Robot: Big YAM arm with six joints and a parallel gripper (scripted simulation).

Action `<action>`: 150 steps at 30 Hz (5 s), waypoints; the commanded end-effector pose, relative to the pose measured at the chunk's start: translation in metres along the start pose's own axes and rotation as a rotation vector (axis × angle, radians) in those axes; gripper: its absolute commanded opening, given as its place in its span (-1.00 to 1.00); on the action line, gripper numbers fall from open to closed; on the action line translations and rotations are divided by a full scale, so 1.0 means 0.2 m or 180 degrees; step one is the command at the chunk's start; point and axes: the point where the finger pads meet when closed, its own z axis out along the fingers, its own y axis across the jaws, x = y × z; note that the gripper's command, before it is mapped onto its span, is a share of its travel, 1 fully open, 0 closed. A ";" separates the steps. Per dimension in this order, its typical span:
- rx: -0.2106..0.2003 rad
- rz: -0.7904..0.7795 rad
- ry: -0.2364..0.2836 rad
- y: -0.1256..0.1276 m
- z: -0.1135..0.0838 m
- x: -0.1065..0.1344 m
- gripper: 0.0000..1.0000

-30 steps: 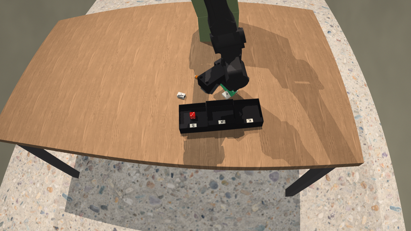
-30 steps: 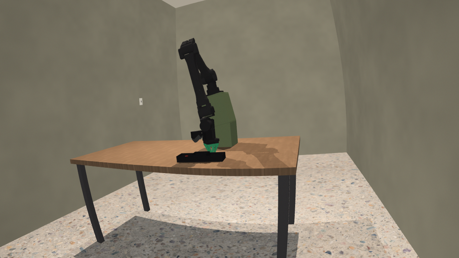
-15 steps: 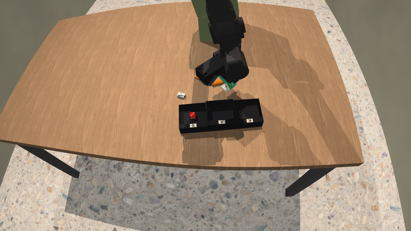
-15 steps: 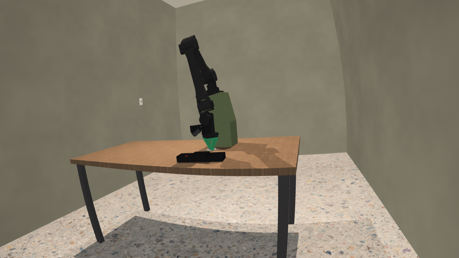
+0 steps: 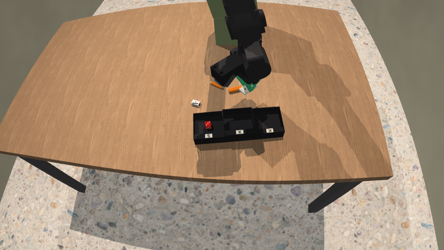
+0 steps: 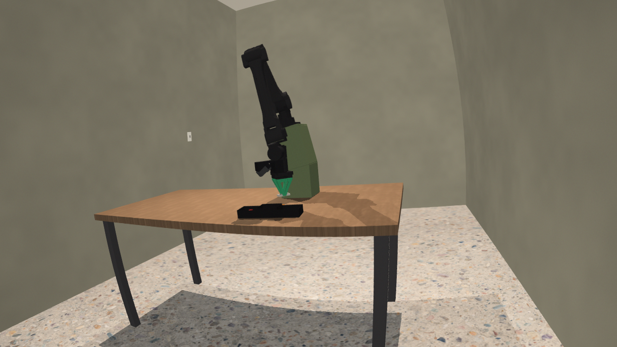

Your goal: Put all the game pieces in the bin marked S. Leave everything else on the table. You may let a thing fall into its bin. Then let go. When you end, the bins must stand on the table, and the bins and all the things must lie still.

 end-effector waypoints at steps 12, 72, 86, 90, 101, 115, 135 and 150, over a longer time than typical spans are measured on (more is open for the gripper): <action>-0.0085 0.0005 -0.0066 0.08 -0.07 -0.03 -0.59; -0.0032 0.0012 -0.0033 0.02 -0.01 -0.07 -0.59; -0.0092 0.0416 -0.0083 0.05 -0.06 -0.51 -0.59; -0.0097 0.0735 -0.0082 0.05 -0.06 -0.57 -0.59; -0.0052 0.1652 -0.0034 0.05 -0.04 -0.88 -0.59; -0.0119 0.1991 -0.0087 0.07 -0.06 -0.80 -0.59; -0.0062 0.1983 -0.0055 0.02 0.13 -0.81 -0.59; -0.0087 0.1984 -0.0071 0.04 0.11 -0.86 -0.59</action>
